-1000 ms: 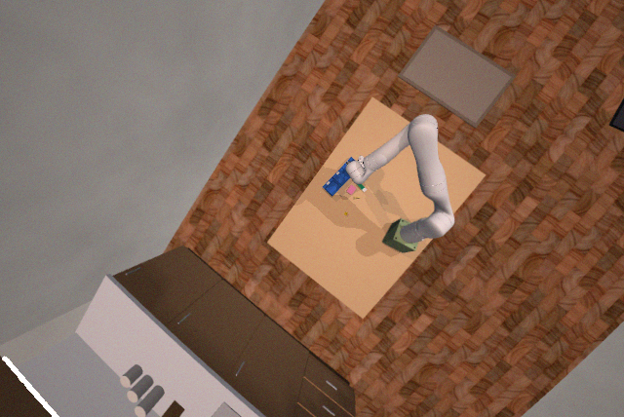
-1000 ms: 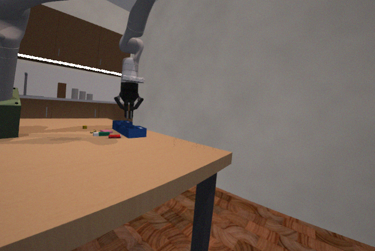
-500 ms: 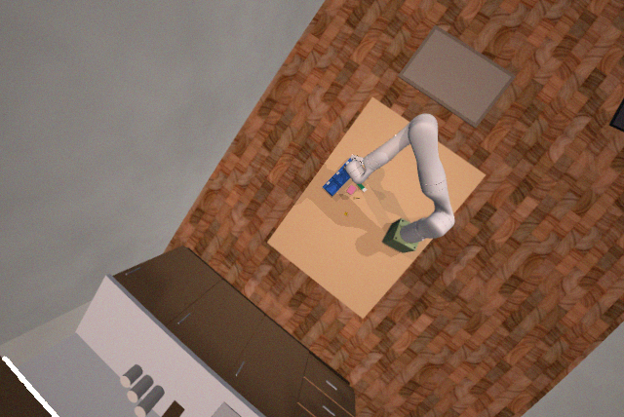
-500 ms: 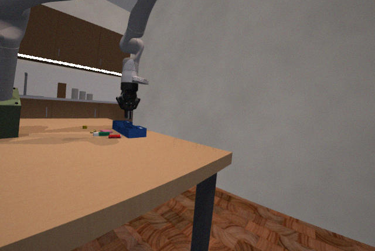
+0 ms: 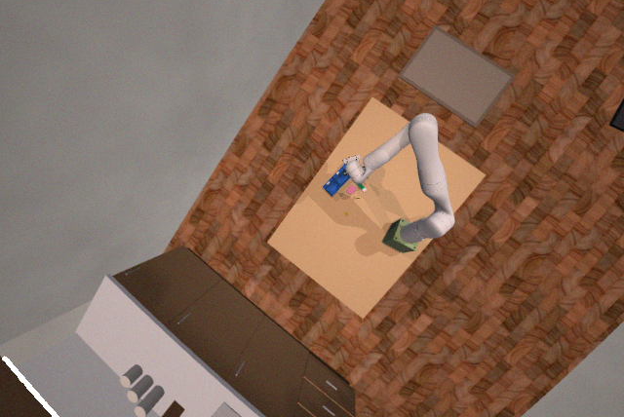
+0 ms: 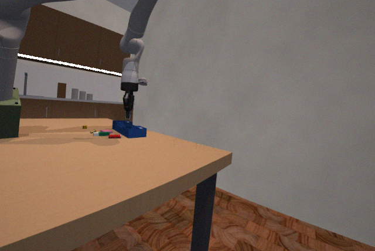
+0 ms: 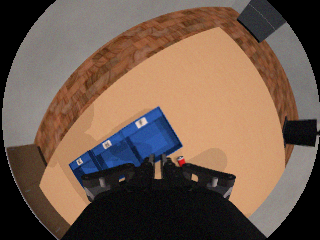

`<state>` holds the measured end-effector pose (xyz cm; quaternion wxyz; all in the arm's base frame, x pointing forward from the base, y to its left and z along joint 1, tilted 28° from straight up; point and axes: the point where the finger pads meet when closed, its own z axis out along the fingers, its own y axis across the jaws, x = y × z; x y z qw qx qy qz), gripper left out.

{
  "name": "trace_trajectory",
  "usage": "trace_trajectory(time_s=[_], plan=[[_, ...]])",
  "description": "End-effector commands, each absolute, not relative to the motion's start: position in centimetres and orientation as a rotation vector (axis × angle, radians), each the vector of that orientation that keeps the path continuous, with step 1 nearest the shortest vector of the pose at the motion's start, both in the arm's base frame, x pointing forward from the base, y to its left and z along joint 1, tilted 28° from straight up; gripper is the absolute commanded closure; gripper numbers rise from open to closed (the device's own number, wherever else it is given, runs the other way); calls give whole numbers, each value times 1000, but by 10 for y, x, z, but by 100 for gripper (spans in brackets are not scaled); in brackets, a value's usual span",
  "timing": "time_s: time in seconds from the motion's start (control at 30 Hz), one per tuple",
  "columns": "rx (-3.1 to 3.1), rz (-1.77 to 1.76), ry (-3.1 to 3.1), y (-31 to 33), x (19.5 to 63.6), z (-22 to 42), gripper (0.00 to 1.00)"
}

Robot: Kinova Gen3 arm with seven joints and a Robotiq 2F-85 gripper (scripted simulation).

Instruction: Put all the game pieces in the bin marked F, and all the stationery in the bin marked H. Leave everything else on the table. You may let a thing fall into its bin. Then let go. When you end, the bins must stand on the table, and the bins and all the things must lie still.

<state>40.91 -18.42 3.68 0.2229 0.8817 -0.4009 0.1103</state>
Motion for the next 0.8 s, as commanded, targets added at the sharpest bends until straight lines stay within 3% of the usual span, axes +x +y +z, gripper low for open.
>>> trace_trajectory(time_s=[0.0,0.3,0.77], plan=[[2508,245,-913,-185,412,38,91],[2619,105,-453,-185,412,38,91],[2627,107,-426,-199,415,13,91]])
